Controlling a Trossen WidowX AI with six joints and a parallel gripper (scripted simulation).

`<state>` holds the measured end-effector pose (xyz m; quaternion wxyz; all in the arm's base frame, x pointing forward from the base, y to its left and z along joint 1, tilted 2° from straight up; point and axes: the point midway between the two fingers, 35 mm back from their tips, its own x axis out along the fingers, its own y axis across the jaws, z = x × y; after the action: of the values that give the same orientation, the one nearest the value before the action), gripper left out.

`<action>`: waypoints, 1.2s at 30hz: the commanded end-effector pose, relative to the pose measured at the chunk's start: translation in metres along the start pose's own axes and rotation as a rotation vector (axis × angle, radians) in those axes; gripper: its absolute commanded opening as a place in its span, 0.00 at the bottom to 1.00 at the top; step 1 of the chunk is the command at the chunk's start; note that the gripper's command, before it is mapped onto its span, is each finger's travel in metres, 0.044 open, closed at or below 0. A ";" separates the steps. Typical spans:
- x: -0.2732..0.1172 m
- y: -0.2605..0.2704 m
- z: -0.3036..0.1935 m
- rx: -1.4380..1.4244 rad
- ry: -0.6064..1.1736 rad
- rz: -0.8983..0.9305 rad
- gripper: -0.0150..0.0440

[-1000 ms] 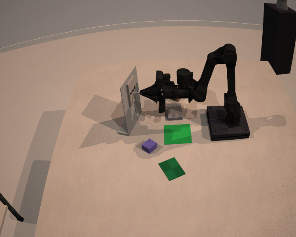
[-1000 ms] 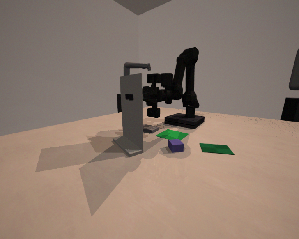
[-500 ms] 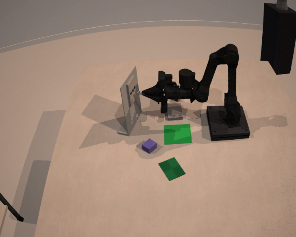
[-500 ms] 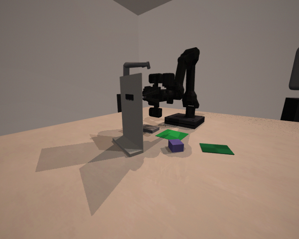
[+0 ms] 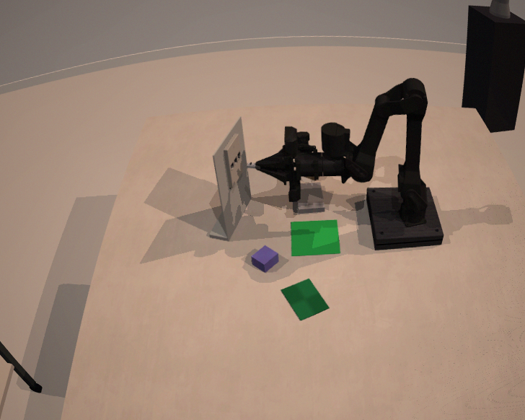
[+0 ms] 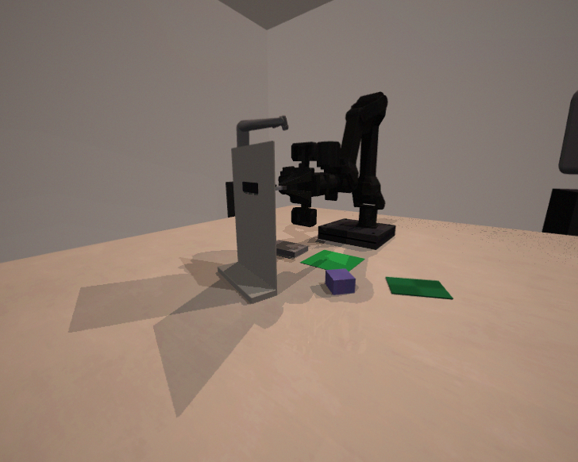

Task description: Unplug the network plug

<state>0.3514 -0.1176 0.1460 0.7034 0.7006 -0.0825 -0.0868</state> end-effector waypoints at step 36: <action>-0.018 0.008 -0.007 0.001 0.000 0.001 0.25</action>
<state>0.3350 -0.1062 0.1465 0.7025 0.7015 -0.0797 -0.0899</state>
